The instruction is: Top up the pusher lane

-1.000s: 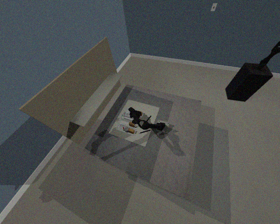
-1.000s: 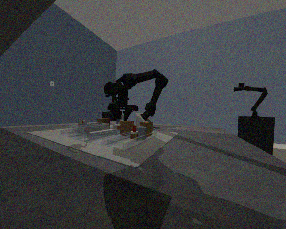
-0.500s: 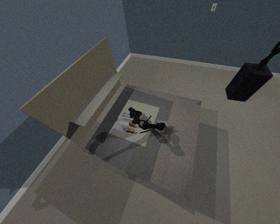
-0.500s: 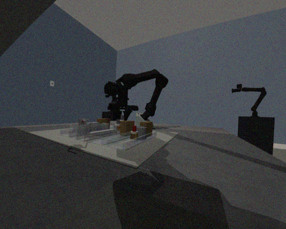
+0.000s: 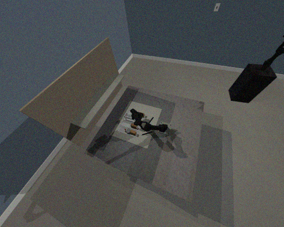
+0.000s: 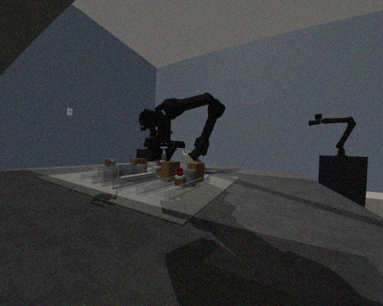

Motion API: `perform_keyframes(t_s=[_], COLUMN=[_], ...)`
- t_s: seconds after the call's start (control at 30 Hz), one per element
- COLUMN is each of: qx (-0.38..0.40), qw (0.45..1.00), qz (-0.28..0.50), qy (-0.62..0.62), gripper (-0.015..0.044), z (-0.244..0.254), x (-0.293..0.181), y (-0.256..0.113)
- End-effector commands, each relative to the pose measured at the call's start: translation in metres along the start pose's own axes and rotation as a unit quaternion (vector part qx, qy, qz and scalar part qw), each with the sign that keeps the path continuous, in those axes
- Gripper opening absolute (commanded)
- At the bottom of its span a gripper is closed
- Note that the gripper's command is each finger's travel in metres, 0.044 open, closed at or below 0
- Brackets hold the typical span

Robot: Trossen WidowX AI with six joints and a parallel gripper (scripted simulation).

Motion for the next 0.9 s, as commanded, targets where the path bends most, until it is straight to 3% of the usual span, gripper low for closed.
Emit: perform_keyframes(t_s=[0.0,0.87], qx=[0.003,0.003], qw=[1.000,1.000], qz=[-0.010,-0.010], qy=[-0.006,-0.006], gripper=[0.0000,0.0000], z=[0.0024,0.0024], x=[0.0059,0.0063], y=[-0.0024,0.0058])
Point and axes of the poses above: the point midway between the two fingers, 35 mm back from their tips, its own y axis out along the fingers, its own z axis across the jaws, x = y × z, the point moved 1 cm from there along -y, back along the fingers, and after that the axes turned 8 degrees about y, right-handed, at the moved point
